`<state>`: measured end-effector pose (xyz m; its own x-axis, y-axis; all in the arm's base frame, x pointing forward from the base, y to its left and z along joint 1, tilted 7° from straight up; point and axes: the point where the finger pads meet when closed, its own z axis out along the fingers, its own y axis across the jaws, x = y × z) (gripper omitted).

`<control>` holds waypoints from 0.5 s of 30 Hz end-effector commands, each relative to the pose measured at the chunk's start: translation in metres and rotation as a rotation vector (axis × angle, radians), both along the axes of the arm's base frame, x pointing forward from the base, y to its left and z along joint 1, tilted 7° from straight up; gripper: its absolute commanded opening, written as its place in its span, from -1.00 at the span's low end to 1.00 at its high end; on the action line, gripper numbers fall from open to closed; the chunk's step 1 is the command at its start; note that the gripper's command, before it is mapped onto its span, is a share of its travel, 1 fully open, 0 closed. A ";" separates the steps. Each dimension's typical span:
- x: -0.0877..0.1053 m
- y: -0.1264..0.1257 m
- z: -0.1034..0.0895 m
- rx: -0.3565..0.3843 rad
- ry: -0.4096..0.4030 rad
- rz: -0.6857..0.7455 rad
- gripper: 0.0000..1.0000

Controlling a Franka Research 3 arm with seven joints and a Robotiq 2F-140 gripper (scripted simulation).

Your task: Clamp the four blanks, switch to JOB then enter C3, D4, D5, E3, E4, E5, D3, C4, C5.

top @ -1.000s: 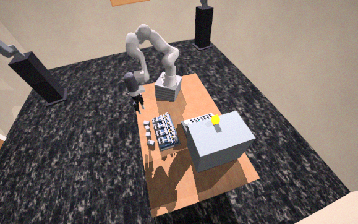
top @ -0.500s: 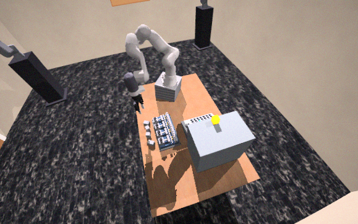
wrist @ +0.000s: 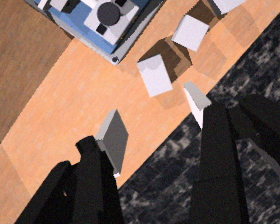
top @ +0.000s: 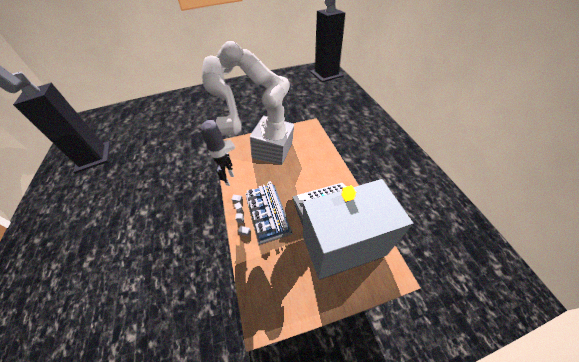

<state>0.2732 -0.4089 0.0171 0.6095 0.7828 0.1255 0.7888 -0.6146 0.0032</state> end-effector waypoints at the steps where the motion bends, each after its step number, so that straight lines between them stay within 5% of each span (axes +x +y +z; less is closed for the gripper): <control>1: 0.003 -0.001 -0.010 -0.005 -0.006 -0.001 -0.20; 15: 0.008 0.004 -0.065 -0.005 -0.006 -0.001 -0.20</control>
